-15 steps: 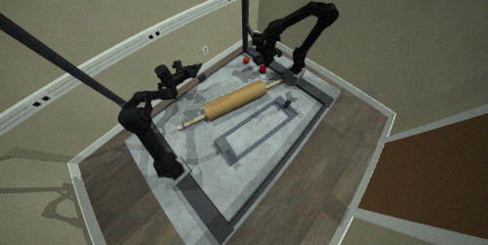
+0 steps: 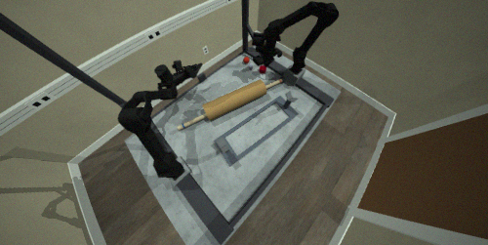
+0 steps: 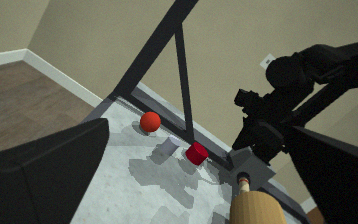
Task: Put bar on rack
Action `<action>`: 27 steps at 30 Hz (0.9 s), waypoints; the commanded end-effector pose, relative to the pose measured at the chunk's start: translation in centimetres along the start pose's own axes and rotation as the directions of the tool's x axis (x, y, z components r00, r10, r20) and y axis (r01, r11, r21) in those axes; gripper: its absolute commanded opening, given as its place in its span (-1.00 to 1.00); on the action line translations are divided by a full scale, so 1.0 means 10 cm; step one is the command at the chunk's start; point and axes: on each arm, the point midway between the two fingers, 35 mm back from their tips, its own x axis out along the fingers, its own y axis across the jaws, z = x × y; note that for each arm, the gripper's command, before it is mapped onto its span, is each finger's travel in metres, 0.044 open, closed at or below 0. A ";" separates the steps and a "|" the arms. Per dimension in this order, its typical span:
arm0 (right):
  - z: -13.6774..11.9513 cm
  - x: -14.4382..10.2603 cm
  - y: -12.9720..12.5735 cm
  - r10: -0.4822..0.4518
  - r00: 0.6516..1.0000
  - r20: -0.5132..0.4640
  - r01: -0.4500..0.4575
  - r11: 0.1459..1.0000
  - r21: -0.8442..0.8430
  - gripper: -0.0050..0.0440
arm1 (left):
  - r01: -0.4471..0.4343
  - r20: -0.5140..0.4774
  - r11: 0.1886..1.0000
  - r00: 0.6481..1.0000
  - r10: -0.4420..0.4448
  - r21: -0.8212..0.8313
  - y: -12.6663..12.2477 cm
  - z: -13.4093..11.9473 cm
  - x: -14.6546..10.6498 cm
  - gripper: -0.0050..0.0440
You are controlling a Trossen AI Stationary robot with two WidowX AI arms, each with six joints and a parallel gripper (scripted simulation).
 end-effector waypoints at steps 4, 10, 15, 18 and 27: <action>0.10 0.00 -0.07 -0.011 1.000 0.015 0.011 1.000 0.022 1.00 | -0.011 0.009 1.000 1.000 0.011 0.000 0.02 0.02 -0.03 0.84; 0.10 0.00 -0.07 -0.011 1.000 0.015 0.011 1.000 0.022 1.00 | -0.011 0.009 1.000 1.000 0.011 0.000 0.02 0.02 -0.03 0.84; 0.10 0.00 -0.07 -0.011 1.000 0.015 0.011 1.000 0.022 1.00 | -0.011 0.009 1.000 1.000 0.011 0.000 0.02 0.02 -0.03 0.84; 0.10 0.00 -0.07 -0.011 1.000 0.015 0.011 1.000 0.022 1.00 | -0.011 0.009 1.000 1.000 0.011 0.000 0.02 0.02 -0.03 0.84; 0.10 0.00 -0.07 -0.011 1.000 0.015 0.011 1.000 0.022 0.84 | -0.011 0.009 1.000 1.000 0.011 0.000 0.02 0.02 -0.03 0.84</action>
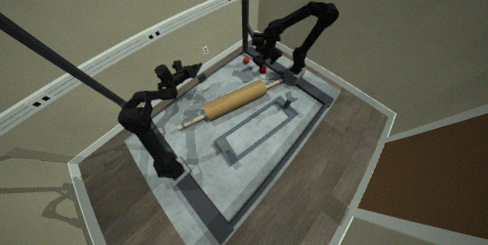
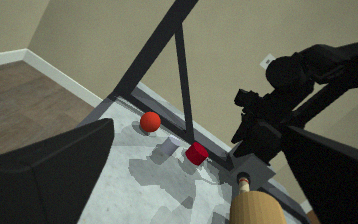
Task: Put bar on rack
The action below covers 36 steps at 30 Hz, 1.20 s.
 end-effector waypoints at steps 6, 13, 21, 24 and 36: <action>0.10 0.00 -0.07 -0.011 1.000 0.015 0.011 1.000 0.022 0.84 | -0.011 0.009 1.000 1.000 0.011 0.000 0.02 0.02 -0.03 0.84; 0.10 0.00 -0.07 -0.011 1.000 0.015 0.011 1.000 0.022 0.84 | -0.011 0.009 1.000 1.000 0.011 0.000 0.02 0.02 -0.03 0.84; 0.14 -0.01 -0.15 0.087 0.996 -0.017 -0.084 0.989 0.121 0.84 | -0.021 0.019 0.984 1.000 0.025 -0.176 0.04 -0.12 0.00 0.84; 0.17 -0.03 -0.17 0.155 0.987 -0.046 -0.144 0.970 0.198 0.84 | -0.026 0.024 0.957 0.999 0.034 -0.290 0.05 -0.21 0.02 0.84; -0.05 -0.27 -0.25 0.367 0.907 -0.209 -0.251 0.867 0.431 0.84 | -0.034 0.033 0.792 0.997 0.068 -0.610 0.08 -0.46 0.09 0.84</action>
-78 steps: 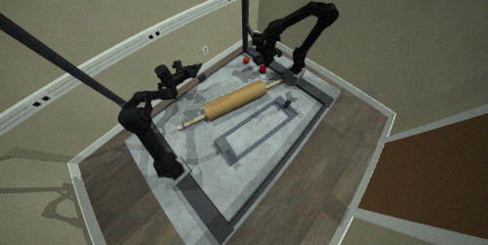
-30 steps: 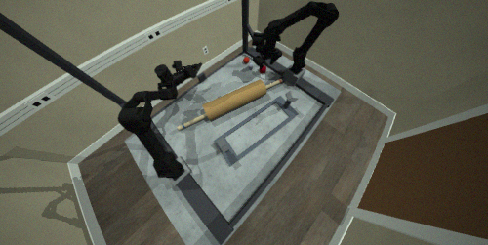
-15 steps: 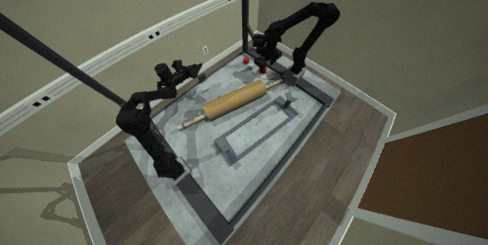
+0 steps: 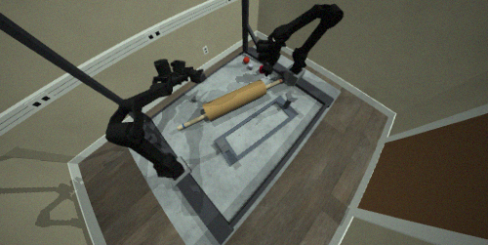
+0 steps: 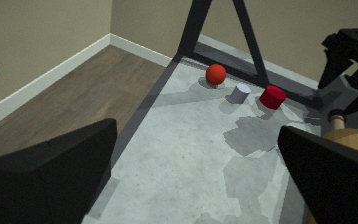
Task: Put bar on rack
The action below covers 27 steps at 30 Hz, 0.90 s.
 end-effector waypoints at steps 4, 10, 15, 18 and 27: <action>-0.05 -0.27 -0.15 0.095 0.984 -0.154 -0.064 0.979 0.193 0.84 | -0.017 0.031 0.972 0.999 0.025 -0.236 0.10 -0.13 0.02 0.84; -0.24 -0.45 -0.23 0.139 0.952 -0.273 -0.054 0.953 0.299 0.84 | -0.020 0.036 0.928 0.999 0.036 -0.372 0.14 -0.21 0.05 0.84; -0.44 -0.74 -0.35 0.187 0.893 -0.410 0.009 0.902 0.432 0.84 | -0.021 0.044 0.845 0.998 0.053 -0.534 0.19 -0.33 0.09 0.84; -0.59 -0.94 -0.43 0.210 0.842 -0.497 0.077 0.865 0.496 0.84 | -0.020 0.048 0.782 0.997 0.064 -0.623 0.22 -0.39 0.11 0.84; -1.23 -1.25 -0.52 0.201 0.681 -0.704 0.252 0.838 0.483 0.84 | -0.022 0.044 0.680 0.996 0.080 -0.733 0.25 -0.50 0.14 0.84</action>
